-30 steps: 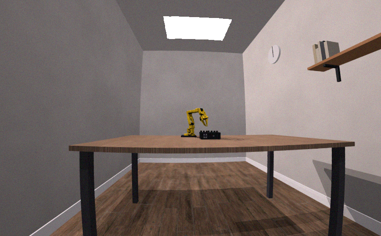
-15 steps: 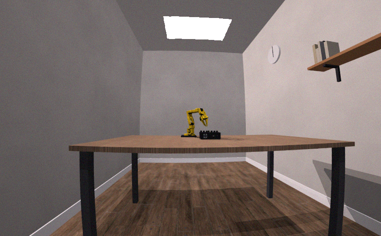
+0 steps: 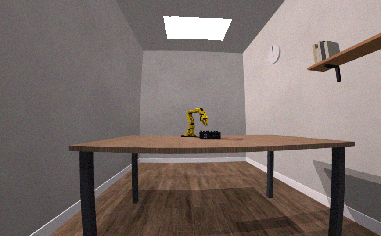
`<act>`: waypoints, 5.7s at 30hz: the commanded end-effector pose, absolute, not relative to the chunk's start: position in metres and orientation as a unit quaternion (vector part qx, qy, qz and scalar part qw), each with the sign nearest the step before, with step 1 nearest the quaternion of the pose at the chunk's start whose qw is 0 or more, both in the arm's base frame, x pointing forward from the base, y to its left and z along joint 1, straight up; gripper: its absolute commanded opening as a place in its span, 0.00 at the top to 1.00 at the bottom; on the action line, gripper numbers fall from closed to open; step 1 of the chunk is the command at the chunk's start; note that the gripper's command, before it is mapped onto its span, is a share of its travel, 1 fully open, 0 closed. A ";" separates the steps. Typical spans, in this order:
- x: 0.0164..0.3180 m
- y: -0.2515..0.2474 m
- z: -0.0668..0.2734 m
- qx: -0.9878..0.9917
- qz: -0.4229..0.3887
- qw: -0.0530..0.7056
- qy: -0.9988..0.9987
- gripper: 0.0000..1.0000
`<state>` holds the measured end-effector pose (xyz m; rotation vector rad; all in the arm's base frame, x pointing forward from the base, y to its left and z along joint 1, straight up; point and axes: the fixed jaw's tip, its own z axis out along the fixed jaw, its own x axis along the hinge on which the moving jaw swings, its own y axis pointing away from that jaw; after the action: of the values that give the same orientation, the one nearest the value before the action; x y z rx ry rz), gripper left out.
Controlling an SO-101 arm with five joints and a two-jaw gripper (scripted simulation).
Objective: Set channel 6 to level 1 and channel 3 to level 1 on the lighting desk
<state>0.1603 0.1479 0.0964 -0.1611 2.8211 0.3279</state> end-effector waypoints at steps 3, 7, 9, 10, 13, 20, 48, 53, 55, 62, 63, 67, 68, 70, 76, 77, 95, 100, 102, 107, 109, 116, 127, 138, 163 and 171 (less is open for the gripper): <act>0.158 0.149 0.097 -0.069 0.115 0.150 0.979 1.00; 0.157 0.148 0.097 -0.097 0.108 0.149 0.978 1.00; 0.156 0.148 0.097 -0.117 0.102 0.148 0.977 1.00; 0.156 0.147 0.097 -0.129 0.099 0.147 0.976 1.00; 0.155 0.147 0.097 -0.142 0.096 0.146 0.974 1.00; 0.151 0.144 0.097 -0.259 0.067 0.136 0.954 1.00; 0.137 0.127 0.101 -0.663 -0.001 0.061 0.746 1.00; 0.136 0.126 0.102 -0.691 -0.003 0.054 0.720 1.00; 0.136 0.125 0.102 -0.697 -0.003 0.052 0.715 1.00; 0.136 0.125 0.102 -0.701 -0.003 0.051 0.711 1.00; 0.136 0.125 0.102 -0.701 -0.003 0.051 0.711 1.00; 0.137 0.126 0.102 -0.701 -0.003 0.052 0.711 1.00; 0.138 0.127 0.102 -0.701 -0.003 0.053 0.711 1.00; 0.142 0.131 0.103 -0.701 -0.003 0.056 0.711 1.00; 0.164 0.149 0.102 -0.698 -0.004 0.075 0.712 1.00; 0.168 0.153 0.101 -0.698 -0.005 0.079 0.712 1.00; 0.204 0.184 0.084 -0.692 -0.006 0.116 0.713 1.00; 0.204 0.184 0.084 -0.692 -0.006 0.116 0.713 1.00; 0.204 0.184 0.084 -0.692 -0.006 0.116 0.713 1.00; 0.204 0.184 0.084 -0.692 -0.006 0.116 0.713 1.00; 0.204 0.184 0.084 -0.692 -0.006 0.116 0.713 1.00; 0.204 0.184 0.084 -0.692 -0.006 0.116 0.713 1.00; 0.206 0.186 0.086 -0.690 -0.007 0.123 0.713 1.00; 0.206 0.186 0.084 -0.691 -0.006 0.121 0.713 1.00; 0.207 0.186 0.063 -0.696 -0.005 0.089 0.712 1.00; 0.207 0.186 0.062 -0.696 -0.005 0.088 0.712 1.00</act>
<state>0.2075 0.1870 0.0655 -2.0604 2.1125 -0.0179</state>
